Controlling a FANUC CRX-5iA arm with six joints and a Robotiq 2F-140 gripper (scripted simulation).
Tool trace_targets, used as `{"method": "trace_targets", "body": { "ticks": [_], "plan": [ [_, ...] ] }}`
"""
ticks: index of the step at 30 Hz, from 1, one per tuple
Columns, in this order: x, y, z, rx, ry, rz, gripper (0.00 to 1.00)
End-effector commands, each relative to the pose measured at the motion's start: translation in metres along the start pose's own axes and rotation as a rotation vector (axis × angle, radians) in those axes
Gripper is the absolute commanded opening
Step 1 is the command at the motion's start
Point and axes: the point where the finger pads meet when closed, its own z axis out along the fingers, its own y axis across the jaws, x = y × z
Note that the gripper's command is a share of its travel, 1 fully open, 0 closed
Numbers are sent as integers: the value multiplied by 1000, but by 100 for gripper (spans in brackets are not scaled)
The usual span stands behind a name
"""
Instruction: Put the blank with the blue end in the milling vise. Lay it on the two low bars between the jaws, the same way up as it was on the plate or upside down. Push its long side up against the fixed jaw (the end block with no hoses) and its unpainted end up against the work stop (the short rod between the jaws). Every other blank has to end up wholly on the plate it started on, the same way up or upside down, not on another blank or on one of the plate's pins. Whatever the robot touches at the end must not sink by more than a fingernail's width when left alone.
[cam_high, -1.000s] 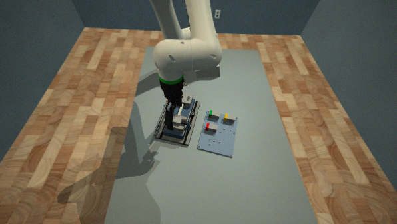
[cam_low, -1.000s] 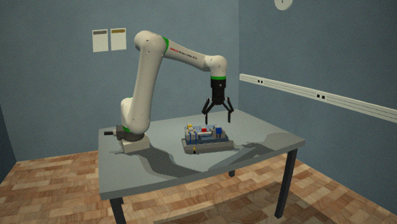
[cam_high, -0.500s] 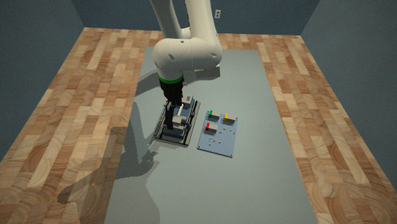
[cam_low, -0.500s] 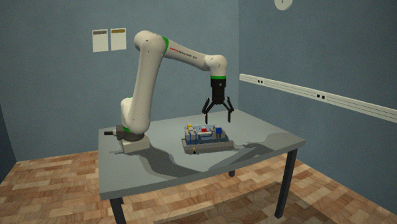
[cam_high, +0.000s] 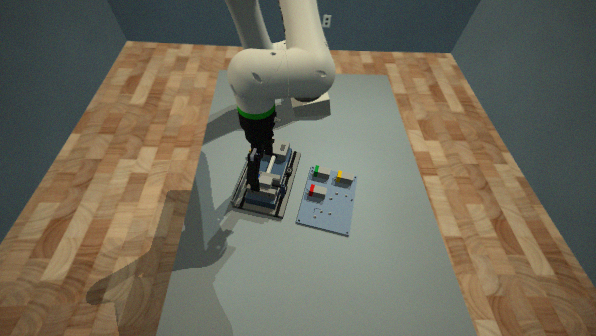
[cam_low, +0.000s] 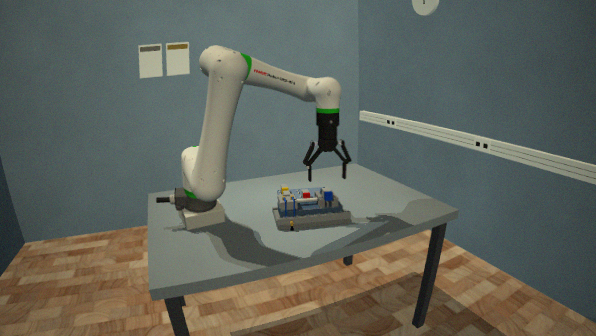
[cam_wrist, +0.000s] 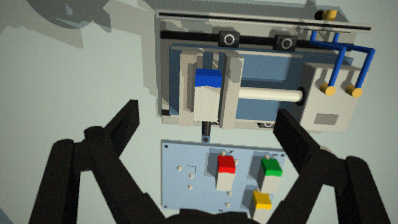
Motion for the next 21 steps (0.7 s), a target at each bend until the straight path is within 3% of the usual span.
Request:
{"method": "trace_targets", "body": {
  "ticks": [1,8,21],
  "plan": [
    [0,-1,-15,1,0,0,100],
    [0,0,-43,1,0,0,100],
    [0,0,-70,1,0,0,100]
  ]
}}
